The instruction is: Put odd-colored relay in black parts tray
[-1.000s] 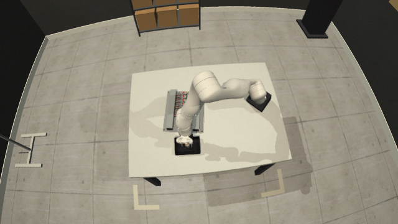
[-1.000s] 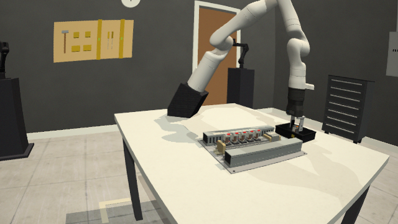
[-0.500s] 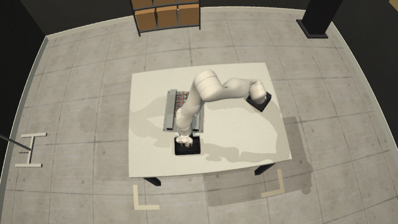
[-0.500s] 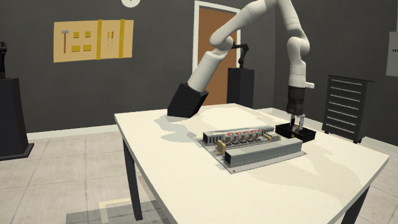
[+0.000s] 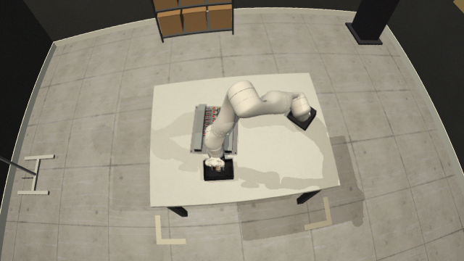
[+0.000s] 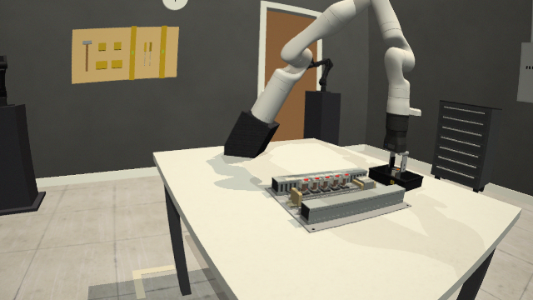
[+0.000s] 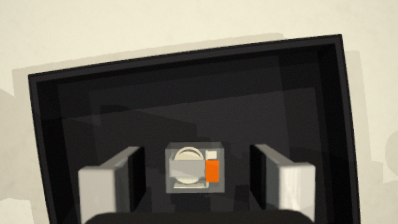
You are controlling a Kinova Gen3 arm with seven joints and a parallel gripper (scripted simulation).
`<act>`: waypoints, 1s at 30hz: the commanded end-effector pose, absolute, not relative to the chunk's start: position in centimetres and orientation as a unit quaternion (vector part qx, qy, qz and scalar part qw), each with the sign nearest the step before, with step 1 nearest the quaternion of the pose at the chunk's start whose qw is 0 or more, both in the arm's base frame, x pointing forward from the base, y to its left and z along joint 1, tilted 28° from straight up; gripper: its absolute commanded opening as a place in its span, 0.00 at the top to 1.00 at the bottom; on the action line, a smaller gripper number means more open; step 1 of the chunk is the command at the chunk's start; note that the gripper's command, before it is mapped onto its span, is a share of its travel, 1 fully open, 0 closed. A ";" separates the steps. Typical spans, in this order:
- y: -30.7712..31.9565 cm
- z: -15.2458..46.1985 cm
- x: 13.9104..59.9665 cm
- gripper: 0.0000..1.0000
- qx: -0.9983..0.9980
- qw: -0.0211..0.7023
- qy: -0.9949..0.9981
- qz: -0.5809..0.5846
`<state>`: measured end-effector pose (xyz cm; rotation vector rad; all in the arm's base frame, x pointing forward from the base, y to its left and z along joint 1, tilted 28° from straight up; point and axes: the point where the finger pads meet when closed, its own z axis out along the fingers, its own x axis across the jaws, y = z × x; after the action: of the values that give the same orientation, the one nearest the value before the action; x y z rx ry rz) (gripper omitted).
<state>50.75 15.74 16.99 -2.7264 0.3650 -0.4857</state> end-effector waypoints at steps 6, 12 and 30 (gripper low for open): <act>15.6 17.4 50.7 0.02 -0.961 0.173 0.129 -0.172; 15.6 17.5 50.6 0.02 -0.961 0.173 0.129 -0.172; 15.5 17.9 50.4 0.02 -0.961 0.173 0.129 -0.172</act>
<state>50.43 15.49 17.74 -2.7264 0.3650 -0.4857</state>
